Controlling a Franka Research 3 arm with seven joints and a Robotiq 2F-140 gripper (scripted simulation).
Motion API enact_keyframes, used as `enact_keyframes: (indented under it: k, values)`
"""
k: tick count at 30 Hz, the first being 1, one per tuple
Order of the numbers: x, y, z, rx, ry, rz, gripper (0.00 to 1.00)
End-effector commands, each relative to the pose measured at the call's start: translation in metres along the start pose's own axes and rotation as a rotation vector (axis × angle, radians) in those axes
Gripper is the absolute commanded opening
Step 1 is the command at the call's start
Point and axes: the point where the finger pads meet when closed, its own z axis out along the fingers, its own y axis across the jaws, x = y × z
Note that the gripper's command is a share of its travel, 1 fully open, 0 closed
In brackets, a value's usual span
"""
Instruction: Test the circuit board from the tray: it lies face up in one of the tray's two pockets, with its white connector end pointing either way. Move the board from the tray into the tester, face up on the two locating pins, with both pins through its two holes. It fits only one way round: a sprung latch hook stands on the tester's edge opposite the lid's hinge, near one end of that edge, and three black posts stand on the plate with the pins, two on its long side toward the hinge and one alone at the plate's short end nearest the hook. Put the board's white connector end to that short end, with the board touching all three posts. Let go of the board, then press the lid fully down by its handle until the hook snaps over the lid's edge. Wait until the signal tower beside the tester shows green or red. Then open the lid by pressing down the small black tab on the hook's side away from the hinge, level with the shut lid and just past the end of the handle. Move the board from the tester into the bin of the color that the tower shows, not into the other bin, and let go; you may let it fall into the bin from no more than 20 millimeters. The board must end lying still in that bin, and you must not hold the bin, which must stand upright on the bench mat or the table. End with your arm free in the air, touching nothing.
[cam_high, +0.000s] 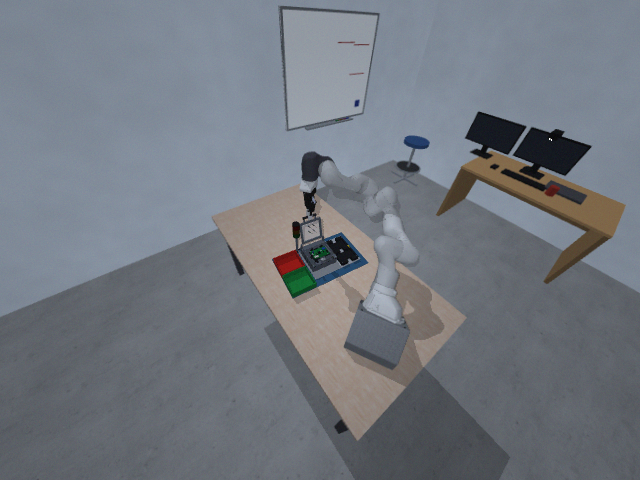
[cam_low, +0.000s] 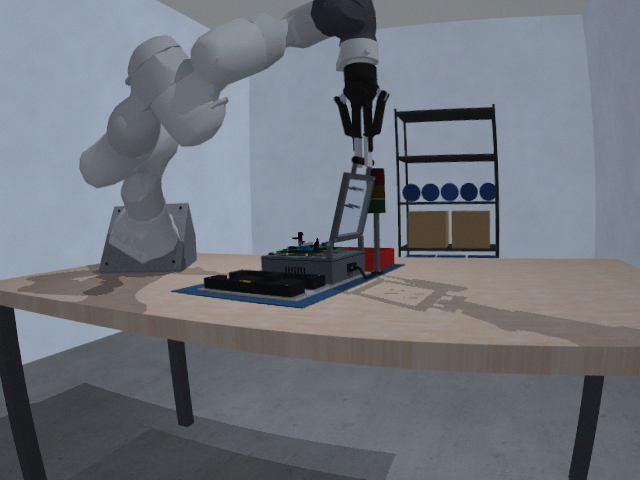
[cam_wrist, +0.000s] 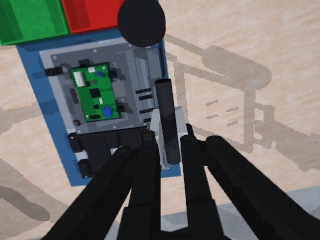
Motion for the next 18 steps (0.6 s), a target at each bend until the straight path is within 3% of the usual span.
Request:
enact_keyframes:
  k: [1, 18]
  values:
    - [0.0007, -0.0004, -0.0004, -0.003, 0.002, 0.005, 0.0]
    - [0.0007, -0.0088, -0.0023, -0.002, 0.002, 0.005, 0.0]
